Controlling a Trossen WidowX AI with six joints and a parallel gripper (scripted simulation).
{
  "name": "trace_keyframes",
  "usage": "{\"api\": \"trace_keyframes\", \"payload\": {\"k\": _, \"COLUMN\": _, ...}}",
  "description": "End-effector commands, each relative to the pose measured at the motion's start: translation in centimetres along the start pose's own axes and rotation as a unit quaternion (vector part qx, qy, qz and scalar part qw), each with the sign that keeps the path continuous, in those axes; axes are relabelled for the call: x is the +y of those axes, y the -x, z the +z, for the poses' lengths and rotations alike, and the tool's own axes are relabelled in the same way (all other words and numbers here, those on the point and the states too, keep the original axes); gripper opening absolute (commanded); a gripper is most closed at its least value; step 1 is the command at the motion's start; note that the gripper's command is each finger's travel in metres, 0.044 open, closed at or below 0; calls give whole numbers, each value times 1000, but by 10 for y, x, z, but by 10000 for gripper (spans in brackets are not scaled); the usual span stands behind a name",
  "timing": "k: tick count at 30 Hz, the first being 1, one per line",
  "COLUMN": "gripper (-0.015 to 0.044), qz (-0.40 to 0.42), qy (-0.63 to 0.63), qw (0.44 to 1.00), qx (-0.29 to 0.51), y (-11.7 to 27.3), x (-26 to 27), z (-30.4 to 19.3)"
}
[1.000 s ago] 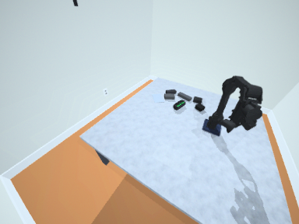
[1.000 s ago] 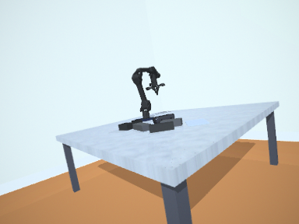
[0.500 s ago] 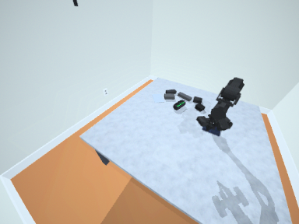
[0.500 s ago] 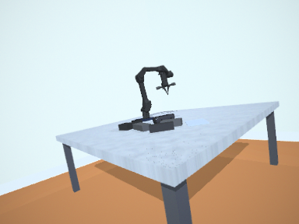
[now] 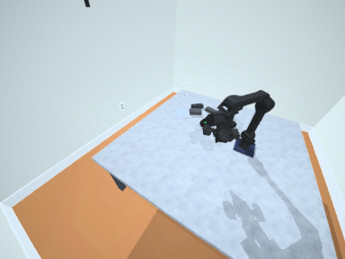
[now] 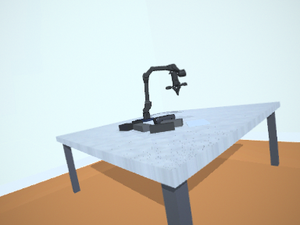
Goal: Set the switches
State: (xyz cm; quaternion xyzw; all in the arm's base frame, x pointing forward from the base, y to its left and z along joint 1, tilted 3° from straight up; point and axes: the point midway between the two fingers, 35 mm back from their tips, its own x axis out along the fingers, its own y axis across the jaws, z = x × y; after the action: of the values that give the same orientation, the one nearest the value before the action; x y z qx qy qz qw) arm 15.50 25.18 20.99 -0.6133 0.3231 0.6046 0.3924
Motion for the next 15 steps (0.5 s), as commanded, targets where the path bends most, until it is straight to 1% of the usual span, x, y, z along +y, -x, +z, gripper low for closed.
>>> {"api": "trace_keyframes", "payload": {"k": 1, "gripper": 0, "qz": 10, "qy": -35, "qw": 999, "qx": 8, "y": -9, "x": -30, "z": -28}}
{"api": "trace_keyframes", "payload": {"k": 8, "gripper": 0, "qz": 34, "qy": -100, "qw": 994, "qx": 18, "y": -26, "x": -66, "z": -84}}
{"api": "trace_keyframes", "payload": {"k": 15, "gripper": 0, "qz": 52, "qy": -168, "qw": 984, "qx": 25, "y": -41, "x": -89, "z": -153}}
